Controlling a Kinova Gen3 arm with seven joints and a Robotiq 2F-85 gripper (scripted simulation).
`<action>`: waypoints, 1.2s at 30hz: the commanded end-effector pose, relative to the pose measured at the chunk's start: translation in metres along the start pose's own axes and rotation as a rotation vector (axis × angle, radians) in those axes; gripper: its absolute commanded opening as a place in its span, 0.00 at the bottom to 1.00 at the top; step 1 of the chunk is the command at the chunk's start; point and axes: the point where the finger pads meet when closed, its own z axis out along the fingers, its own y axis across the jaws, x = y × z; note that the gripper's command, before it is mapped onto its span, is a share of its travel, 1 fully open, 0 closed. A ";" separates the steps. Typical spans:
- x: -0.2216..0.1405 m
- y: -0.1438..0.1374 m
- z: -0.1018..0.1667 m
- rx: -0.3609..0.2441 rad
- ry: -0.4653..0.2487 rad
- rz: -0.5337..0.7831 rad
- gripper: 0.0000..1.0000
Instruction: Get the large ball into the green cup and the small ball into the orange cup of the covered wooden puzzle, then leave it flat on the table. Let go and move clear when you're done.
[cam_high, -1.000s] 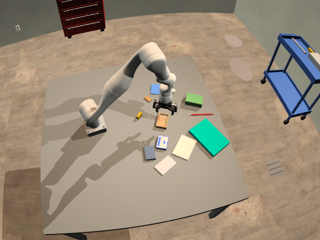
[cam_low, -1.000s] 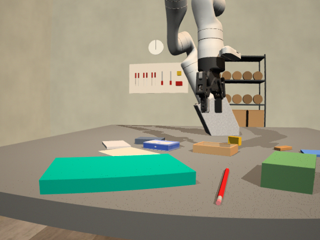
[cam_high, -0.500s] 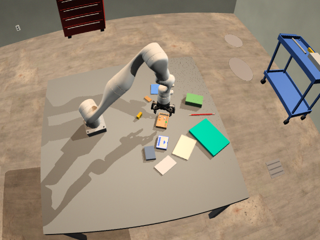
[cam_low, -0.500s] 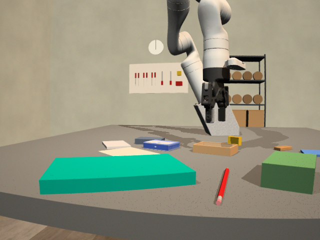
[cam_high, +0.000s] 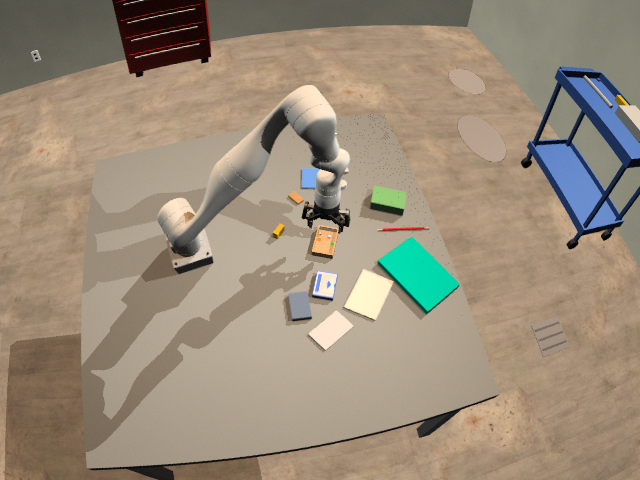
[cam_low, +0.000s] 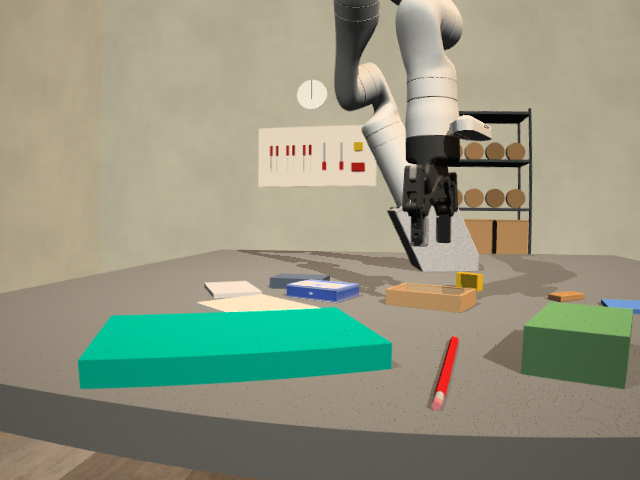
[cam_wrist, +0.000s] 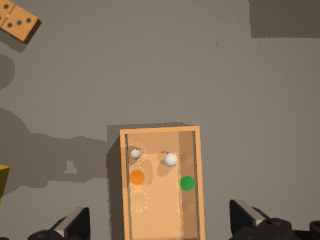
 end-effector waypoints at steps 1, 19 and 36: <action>0.001 0.000 -0.001 -0.001 0.001 0.000 1.00; 0.001 0.000 -0.001 -0.001 0.001 0.000 1.00; 0.001 0.000 -0.001 -0.001 0.001 0.000 0.93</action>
